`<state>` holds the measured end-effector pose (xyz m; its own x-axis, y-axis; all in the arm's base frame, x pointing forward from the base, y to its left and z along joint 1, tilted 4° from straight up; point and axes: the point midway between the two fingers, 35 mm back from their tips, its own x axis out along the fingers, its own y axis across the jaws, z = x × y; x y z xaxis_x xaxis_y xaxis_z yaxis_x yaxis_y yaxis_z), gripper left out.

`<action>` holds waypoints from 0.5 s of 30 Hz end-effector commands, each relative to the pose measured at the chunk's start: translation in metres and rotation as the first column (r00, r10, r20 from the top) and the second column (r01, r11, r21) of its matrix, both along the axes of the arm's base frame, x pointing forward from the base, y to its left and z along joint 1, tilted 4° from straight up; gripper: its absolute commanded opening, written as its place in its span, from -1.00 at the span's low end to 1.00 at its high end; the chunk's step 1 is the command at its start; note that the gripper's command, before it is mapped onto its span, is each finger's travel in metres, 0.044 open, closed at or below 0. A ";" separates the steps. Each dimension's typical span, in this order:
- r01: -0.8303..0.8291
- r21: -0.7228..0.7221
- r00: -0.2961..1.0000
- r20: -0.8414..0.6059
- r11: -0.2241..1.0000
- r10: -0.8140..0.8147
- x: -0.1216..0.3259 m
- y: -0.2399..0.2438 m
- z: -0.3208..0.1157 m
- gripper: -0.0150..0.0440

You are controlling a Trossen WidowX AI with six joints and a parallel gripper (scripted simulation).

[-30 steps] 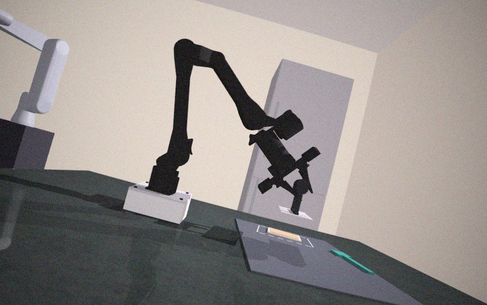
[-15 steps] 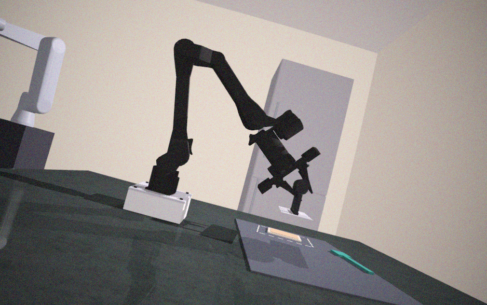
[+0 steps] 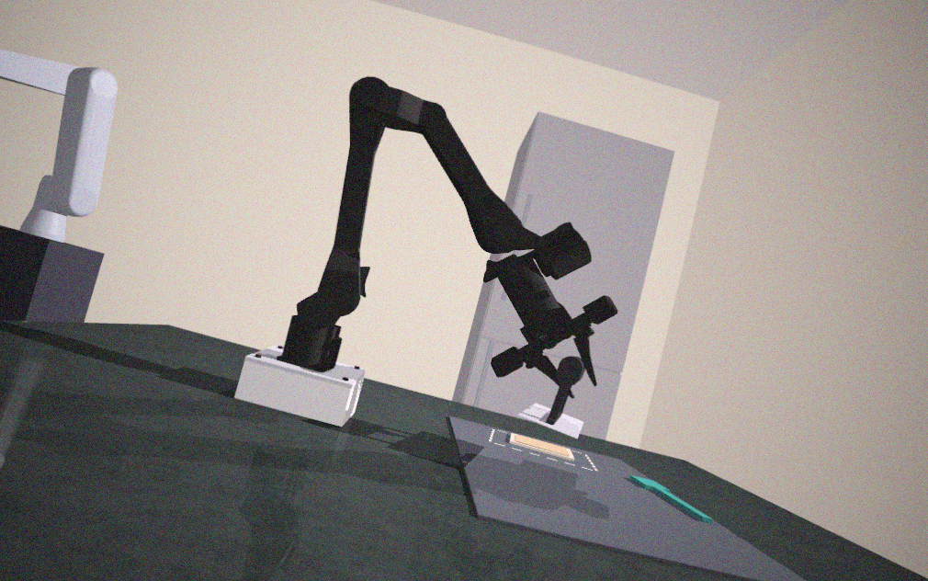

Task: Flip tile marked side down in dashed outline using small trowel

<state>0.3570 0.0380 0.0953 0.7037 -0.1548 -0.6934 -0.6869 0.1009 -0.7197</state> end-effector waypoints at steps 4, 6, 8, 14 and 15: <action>0.196 0.043 0.980 -0.031 0.980 -0.195 0.015 -0.019 0.001 -0.49; 0.260 0.053 0.965 -0.049 0.964 -0.258 0.017 -0.026 -0.002 -0.49; 0.323 0.059 0.945 -0.066 0.945 -0.319 0.020 -0.032 -0.004 -0.49; 0.507 0.066 0.860 -0.104 0.859 -0.500 0.026 -0.053 -0.012 -0.49; 0.536 0.065 0.842 -0.108 0.842 -0.528 0.027 -0.056 -0.013 -0.49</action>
<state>0.3773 -0.0096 0.0773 0.4932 -0.3835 -0.7808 -0.6169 0.4787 -0.6248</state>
